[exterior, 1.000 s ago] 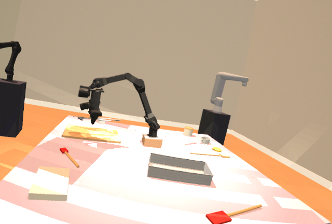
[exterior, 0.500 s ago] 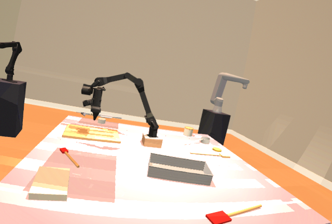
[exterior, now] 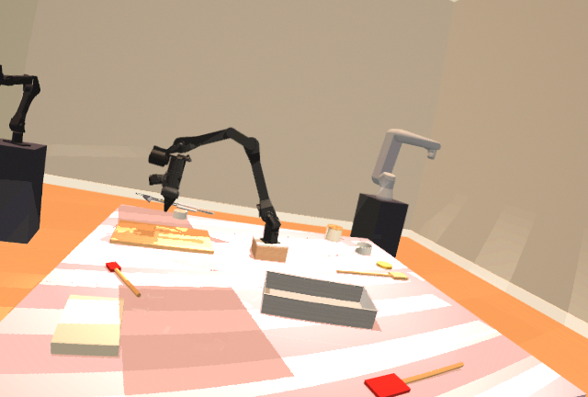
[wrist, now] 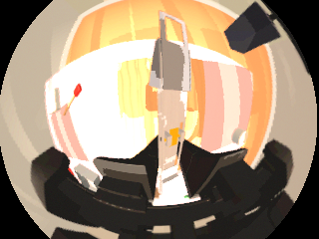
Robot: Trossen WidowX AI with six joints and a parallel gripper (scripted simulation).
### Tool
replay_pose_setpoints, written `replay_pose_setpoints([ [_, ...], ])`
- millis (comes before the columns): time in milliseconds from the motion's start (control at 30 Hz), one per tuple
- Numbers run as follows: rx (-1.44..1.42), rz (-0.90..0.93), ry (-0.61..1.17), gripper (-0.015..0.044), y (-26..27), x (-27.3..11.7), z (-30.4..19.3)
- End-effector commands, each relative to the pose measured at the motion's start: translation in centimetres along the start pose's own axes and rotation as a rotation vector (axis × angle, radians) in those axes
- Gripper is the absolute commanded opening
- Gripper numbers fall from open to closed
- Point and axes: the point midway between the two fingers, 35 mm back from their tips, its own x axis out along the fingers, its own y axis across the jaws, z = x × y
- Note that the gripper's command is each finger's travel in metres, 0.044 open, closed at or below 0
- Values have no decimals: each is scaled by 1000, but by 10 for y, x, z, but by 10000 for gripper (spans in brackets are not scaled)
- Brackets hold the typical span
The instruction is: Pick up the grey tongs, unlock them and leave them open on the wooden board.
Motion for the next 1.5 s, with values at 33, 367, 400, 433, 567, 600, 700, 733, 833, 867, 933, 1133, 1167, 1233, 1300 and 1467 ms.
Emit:
replay_pose_setpoints([
  [33,16,6,-122,-150,-2,-11,5],
  [367,37,17,-317,-150,-4,-23,10],
  [400,38,18,-337,-150,-5,-24,10],
  [433,39,19,-356,-150,-5,-26,10],
  [567,42,21,-434,-150,-6,-32,10],
  [600,43,21,-453,-150,-6,-33,10],
  [700,43,23,-512,-150,-6,-38,10],
  [733,43,23,-531,-150,-6,-40,10],
  [833,42,24,-589,-150,-6,-45,9],
  [867,42,24,-608,-150,-7,-47,8],
  [933,40,23,-645,-150,-7,-51,7],
  [1133,32,22,-761,-150,-6,-62,2],
  [1167,30,22,-780,-150,-6,-64,1],
  [1233,26,21,-818,-150,-5,-68,-1],
  [1300,21,19,-856,-150,-5,-72,-3],
  [1467,7,15,-950,-150,-3,-81,-10],
])
